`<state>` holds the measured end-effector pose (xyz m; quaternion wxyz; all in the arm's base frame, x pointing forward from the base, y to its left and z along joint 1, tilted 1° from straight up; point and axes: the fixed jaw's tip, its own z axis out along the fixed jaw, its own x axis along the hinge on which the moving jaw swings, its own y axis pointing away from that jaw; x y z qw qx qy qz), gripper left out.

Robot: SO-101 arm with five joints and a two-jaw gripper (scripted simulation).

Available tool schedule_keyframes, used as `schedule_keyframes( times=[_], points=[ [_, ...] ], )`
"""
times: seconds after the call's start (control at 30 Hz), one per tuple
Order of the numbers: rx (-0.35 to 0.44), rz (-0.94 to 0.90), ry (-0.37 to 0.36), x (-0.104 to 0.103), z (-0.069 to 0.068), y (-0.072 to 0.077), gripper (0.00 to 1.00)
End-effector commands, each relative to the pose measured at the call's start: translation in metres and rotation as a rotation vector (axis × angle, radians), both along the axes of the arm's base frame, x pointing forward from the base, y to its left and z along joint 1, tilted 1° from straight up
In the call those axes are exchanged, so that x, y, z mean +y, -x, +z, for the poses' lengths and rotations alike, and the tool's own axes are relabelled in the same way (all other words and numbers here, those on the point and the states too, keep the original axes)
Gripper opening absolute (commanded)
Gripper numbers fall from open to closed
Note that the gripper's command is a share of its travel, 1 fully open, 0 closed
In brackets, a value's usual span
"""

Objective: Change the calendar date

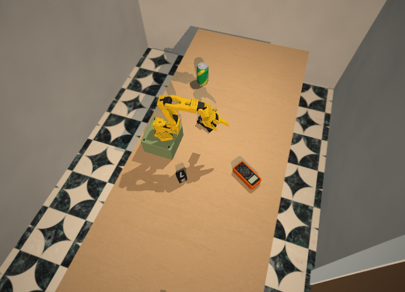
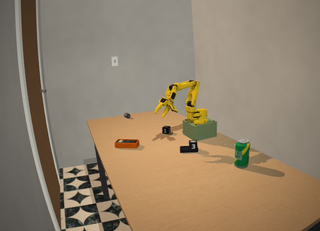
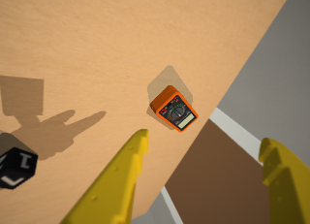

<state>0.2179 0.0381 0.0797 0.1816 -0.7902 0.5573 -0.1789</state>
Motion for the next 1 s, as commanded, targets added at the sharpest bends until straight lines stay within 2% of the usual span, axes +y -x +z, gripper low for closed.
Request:
schedule_keyframes(
  times=[0.0,0.23,0.3,0.57,0.8,0.87,0.97],
  points=[
    [0.002,-0.197,0.001,-0.044,-0.005,-0.008,0.35],
    [0.004,-0.527,0.001,-0.118,-0.010,0.005,0.35],
    [0.004,-0.527,0.001,-0.118,-0.010,0.005,0.35],
    [0.004,-0.843,-0.001,-0.181,-0.014,0.039,0.35],
    [0.005,-1.030,-0.001,-0.212,-0.017,0.068,0.35],
    [0.005,-1.030,-0.001,-0.212,-0.017,0.068,0.35],
    [0.005,-1.080,-0.002,-0.219,-0.018,0.077,0.35]
  ],
)
